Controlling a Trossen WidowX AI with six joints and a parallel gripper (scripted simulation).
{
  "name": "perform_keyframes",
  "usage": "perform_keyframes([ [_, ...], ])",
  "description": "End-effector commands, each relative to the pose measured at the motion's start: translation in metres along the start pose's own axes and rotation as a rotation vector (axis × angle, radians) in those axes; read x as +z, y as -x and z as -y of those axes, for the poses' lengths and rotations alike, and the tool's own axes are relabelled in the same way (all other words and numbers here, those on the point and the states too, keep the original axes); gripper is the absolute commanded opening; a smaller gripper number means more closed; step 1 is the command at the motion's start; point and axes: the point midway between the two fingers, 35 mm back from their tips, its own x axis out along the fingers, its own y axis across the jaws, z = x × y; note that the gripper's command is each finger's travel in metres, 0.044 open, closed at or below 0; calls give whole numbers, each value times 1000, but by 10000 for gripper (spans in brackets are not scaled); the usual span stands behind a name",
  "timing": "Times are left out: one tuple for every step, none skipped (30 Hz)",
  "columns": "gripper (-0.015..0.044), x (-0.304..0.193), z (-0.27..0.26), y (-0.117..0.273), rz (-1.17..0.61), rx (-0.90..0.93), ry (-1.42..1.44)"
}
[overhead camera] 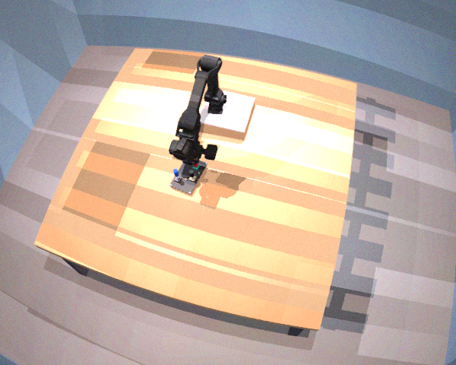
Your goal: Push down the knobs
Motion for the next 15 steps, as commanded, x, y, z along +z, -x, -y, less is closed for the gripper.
perform_keyframes([
  [0,0,1,0,-1,-5,-5],
  [0,0,1,0,-1,-5,-5],
  [0,0,1,0,-1,-5,-5],
  [0,0,1,0,-1,-5,-5],
  [0,0,1,0,-1,-5,-5],
  [0,0,1,0,-1,-5,-5],
  [0,0,1,0,-1,-5,-5],
  [0,0,1,-1,-1,-5,-5],
  [0,0,1,-1,-1,-5,-5],
  [0,0,1,-2,-1,-5,-5],
  [0,0,1,-2,-1,-5,-5],
  [0,0,1,-2,-1,-5,-5],
  [0,0,1,-2,-1,-5,-5],
  [0,0,1,-2,-1,-5,-5],
  [0,0,1,-2,-1,-5,-5],
])
